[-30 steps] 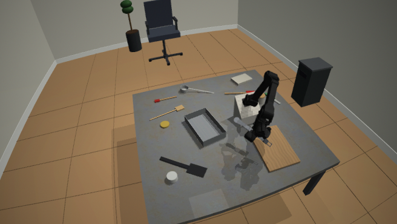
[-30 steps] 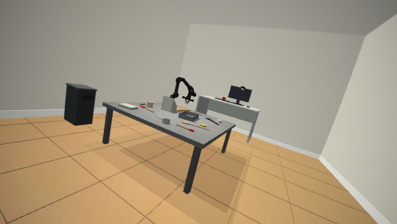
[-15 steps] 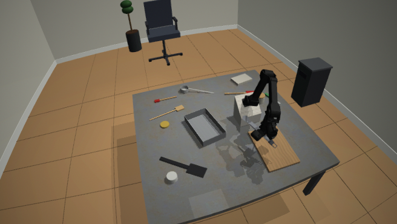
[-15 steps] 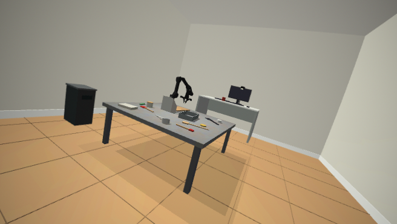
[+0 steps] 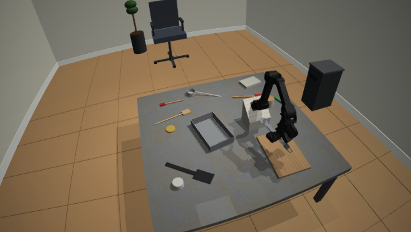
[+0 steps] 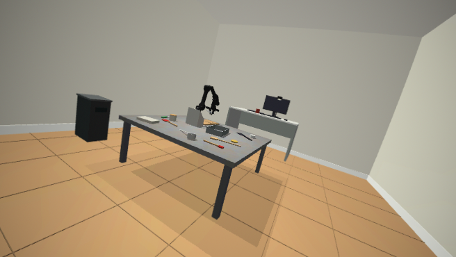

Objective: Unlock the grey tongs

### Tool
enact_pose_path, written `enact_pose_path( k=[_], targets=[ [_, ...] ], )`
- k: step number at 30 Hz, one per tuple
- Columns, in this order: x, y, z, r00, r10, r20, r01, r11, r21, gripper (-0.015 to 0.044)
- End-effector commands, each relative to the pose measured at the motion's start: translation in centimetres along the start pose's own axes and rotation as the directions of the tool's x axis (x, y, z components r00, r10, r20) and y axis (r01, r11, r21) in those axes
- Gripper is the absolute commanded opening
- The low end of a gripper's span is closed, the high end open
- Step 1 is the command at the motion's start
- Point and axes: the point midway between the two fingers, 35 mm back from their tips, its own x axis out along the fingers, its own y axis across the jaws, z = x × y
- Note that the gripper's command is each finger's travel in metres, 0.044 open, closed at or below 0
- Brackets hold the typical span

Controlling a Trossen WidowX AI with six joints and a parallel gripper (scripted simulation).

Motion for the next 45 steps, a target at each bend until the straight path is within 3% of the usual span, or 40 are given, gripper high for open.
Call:
enact_pose_path(
  k=[1, 20, 32, 45],
  targets=[
    [-0.7, 1.0, 0.6, 0.999, -0.011, 0.03, 0.009, 0.999, 0.048, -0.015],
    [-3.2, 5.7, 2.1, 0.989, -0.001, 0.145, -0.038, 0.963, 0.266, -0.015],
    [-3.3, 5.9, 2.2, 0.987, -0.002, 0.159, -0.041, 0.962, 0.268, -0.015],
    [-3.8, 6.6, 2.9, 0.911, -0.055, 0.41, -0.013, 0.987, 0.161, -0.015]
  ],
)
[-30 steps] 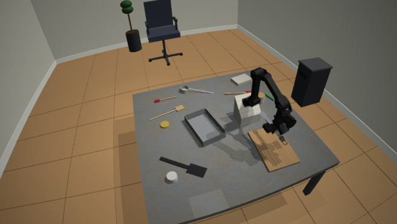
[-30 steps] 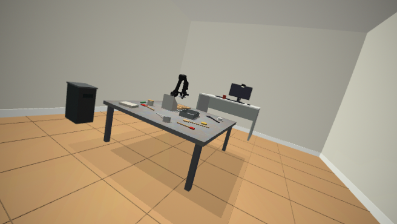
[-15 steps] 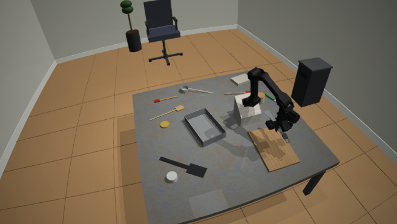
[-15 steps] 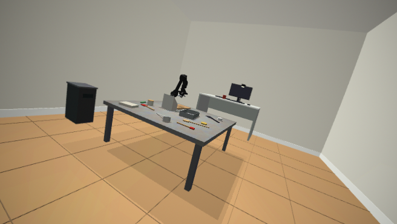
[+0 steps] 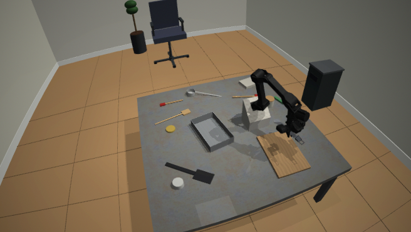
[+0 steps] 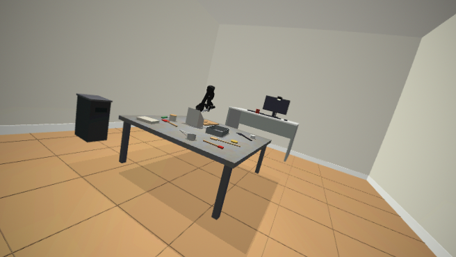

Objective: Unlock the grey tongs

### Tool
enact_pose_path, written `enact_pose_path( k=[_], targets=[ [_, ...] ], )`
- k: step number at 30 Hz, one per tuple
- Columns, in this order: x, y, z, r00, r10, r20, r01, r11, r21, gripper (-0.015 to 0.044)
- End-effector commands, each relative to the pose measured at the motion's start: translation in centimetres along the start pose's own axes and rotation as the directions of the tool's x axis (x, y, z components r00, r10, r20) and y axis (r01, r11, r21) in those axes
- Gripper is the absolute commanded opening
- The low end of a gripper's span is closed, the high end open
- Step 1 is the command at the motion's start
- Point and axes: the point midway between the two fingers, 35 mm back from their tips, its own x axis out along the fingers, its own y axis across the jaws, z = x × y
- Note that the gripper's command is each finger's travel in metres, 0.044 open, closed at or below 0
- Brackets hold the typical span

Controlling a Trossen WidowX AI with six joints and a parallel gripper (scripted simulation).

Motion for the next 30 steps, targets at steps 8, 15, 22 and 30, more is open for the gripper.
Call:
enact_pose_path(
  k=[8, 15, 22, 30],
  targets=[
    [-0.8, 0.6, 0.3, 0.969, 0.0, 0.246, 0.016, 0.998, -0.063, -0.015],
    [-1.5, 0.7, 0.2, 0.924, -0.002, 0.382, 0.029, 0.997, -0.065, -0.015],
    [-2.2, 0.6, -0.2, 0.869, -0.011, 0.494, 0.037, 0.998, -0.042, -0.015],
    [-2.9, 0.2, -1.1, 0.804, -0.033, 0.593, 0.036, 0.999, 0.007, -0.015]
  ],
)
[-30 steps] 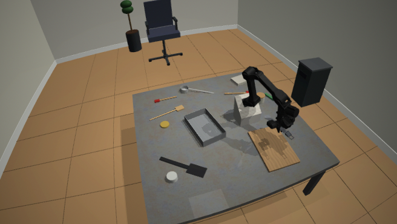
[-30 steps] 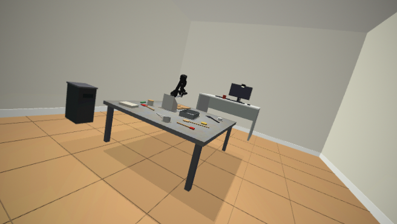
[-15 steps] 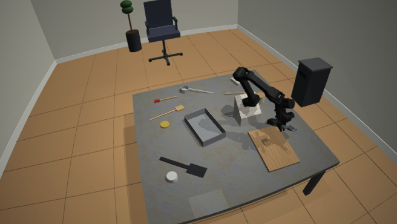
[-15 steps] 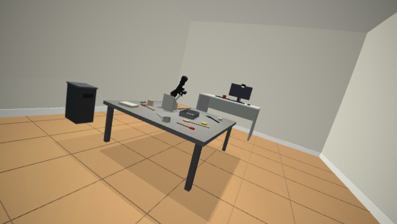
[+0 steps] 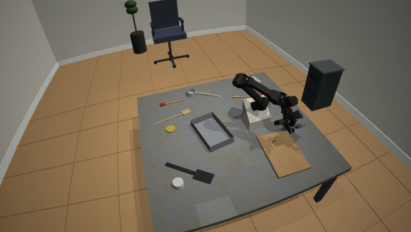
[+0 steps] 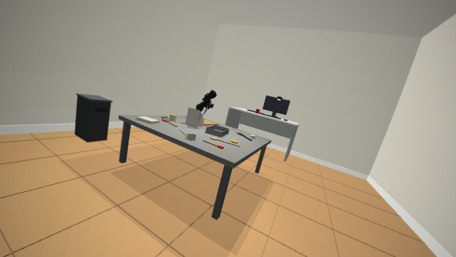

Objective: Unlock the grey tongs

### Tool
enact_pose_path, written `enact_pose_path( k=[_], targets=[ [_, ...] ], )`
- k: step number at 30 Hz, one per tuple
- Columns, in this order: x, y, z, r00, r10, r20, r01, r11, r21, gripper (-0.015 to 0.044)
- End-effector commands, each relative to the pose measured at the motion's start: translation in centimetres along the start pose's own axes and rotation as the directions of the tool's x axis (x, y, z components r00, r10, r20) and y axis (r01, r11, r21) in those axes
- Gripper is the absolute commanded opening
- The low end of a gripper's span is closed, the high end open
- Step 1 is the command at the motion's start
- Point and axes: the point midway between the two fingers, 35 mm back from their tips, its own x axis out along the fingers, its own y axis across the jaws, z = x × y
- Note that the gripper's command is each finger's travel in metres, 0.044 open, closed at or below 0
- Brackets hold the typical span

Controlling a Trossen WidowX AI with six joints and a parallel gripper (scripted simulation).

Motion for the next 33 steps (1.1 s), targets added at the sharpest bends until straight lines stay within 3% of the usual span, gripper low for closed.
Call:
enact_pose_path(
  k=[1, 10, 33],
  targets=[
    [-0.6, -0.3, -0.3, 0.998, -0.02, 0.059, 0.018, 1.0, 0.026, -0.015],
    [-1.8, -1.0, -1.4, 0.988, -0.06, 0.145, 0.046, 0.994, 0.097, -0.015],
    [-1.8, -1.0, -1.4, 0.987, -0.06, 0.147, 0.046, 0.994, 0.099, -0.015]
  ],
)
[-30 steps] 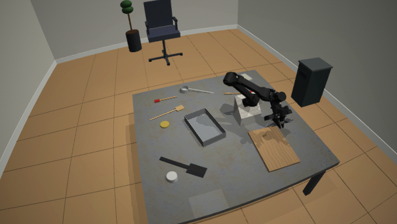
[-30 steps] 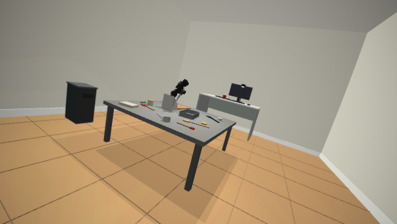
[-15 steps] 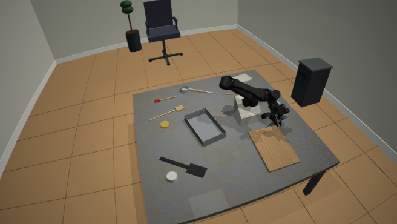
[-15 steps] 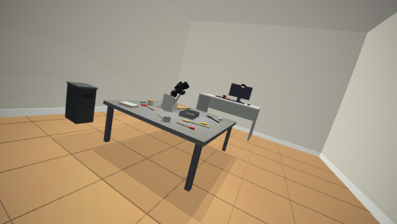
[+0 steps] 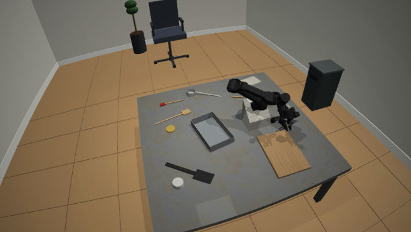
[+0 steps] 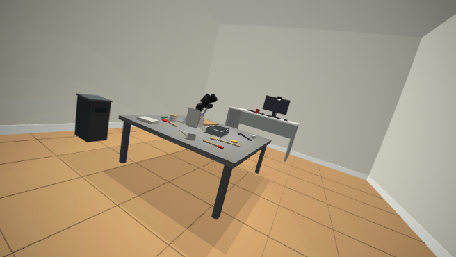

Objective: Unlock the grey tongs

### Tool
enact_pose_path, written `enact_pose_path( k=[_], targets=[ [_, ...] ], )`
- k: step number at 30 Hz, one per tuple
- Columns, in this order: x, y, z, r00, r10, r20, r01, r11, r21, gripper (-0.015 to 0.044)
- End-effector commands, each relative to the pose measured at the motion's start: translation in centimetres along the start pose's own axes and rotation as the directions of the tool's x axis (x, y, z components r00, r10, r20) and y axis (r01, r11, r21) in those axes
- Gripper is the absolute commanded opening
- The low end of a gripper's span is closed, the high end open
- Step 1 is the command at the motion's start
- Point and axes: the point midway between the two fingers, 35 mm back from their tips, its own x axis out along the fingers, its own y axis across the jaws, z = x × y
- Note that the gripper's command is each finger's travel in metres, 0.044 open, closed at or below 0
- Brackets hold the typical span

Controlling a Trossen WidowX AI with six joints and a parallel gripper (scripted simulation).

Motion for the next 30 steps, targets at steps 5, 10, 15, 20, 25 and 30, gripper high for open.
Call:
enact_pose_path(
  k=[5, 10, 15, 20, 25, 30],
  targets=[
    [0.0, -0.1, 0.0, 1.0, -0.004, 0.002, 0.004, 1.0, -0.001, -0.015],
    [0.0, -0.1, 0.0, 1.0, -0.004, 0.002, 0.004, 1.0, -0.001, -0.015],
    [0.0, -0.1, 0.0, 1.0, -0.004, 0.002, 0.004, 1.0, -0.001, -0.015],
    [0.3, 0.2, 0.3, 1.0, 0.005, -0.016, -0.005, 1.0, -0.017, -0.015],
    [1.0, 0.6, 0.7, 0.998, 0.023, -0.061, -0.026, 0.998, -0.053, -0.015],
    [1.6, 1.0, 1.0, 0.992, 0.036, -0.118, -0.046, 0.996, -0.082, -0.015]
  ],
)
